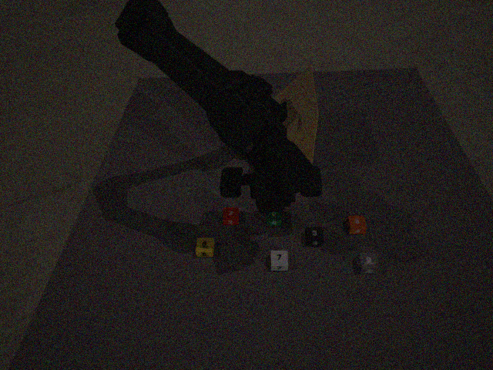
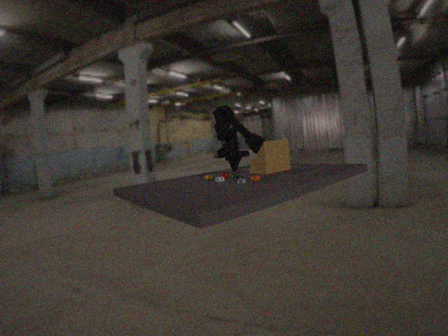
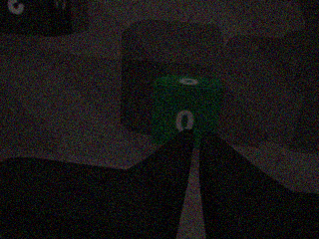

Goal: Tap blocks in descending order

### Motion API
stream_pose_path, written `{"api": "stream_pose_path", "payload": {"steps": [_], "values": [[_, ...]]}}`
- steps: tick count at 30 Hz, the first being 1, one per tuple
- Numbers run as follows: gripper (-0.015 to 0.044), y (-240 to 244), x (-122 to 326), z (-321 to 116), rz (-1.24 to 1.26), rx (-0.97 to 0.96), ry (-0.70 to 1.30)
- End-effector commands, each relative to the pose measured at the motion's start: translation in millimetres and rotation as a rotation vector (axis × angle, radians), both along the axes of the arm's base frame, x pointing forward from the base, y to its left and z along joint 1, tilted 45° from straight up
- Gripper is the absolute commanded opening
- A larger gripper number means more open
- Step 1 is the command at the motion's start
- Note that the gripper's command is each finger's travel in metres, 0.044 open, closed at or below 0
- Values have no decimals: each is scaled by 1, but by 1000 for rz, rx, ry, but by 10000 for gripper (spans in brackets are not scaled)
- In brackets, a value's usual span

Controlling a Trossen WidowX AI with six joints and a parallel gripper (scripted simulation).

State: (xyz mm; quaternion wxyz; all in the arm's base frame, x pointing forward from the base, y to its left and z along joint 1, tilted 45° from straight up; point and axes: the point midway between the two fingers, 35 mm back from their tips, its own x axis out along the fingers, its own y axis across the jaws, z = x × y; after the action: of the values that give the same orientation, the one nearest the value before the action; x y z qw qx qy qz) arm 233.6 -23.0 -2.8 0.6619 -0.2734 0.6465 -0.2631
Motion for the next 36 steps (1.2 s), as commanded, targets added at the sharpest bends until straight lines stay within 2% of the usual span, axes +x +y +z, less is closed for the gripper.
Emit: {"api": "stream_pose_path", "payload": {"steps": [1, 14, 21, 24, 30, 36], "values": [[20, -7, -4, -6, -1, -9, 17], [20, -13, -5, -12, -1, -10, 17], [20, 9, -5, 9, -1, -9, 17], [99, 28, 5, 4, 3, 2, 16], [256, 111, 28, -26, 9, 27, 17], [400, 194, 18, -67, 3, 19, 18]]}}
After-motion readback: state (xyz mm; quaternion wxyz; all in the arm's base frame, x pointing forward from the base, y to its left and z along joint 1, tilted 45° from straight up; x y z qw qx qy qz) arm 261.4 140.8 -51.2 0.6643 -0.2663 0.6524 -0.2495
